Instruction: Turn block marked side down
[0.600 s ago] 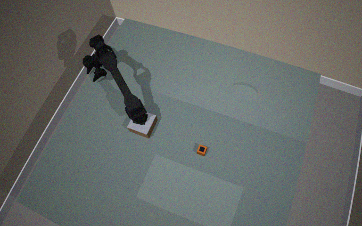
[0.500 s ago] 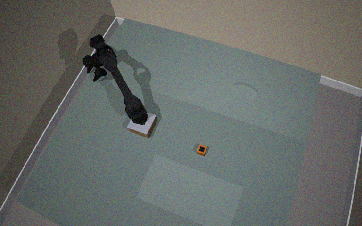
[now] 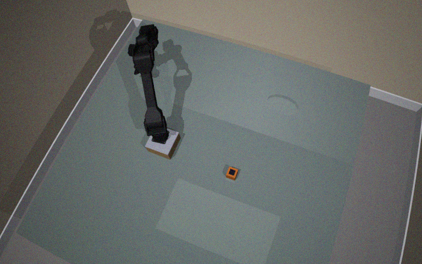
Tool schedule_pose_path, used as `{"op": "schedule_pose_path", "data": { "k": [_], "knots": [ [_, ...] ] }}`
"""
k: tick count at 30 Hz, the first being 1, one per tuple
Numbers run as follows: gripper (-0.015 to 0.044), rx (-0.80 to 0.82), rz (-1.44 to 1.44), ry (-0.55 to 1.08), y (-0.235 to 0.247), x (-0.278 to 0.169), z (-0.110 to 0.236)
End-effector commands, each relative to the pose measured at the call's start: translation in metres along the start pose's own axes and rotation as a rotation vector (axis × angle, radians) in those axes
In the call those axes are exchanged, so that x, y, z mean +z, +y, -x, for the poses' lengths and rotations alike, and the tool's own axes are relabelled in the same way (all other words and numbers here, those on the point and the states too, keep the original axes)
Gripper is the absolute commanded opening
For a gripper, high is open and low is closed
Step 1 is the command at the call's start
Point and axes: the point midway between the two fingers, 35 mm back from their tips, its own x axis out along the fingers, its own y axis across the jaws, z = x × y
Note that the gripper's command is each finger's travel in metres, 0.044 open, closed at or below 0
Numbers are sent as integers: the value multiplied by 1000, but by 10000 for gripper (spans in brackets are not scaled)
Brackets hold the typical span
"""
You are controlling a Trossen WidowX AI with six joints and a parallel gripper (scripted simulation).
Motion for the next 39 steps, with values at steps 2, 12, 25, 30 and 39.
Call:
{"op": "schedule_pose_path", "data": {
  "k": [2,12,25,30,39],
  "knots": [
    [440,-128,-271,12,-8,-64,56],
    [440,-342,-708,25,17,-174,148],
    [440,-580,-1291,1,117,-309,233],
    [440,-666,-1551,-42,173,-350,255],
    [440,-826,-2038,-133,292,-403,275]
  ]
}}
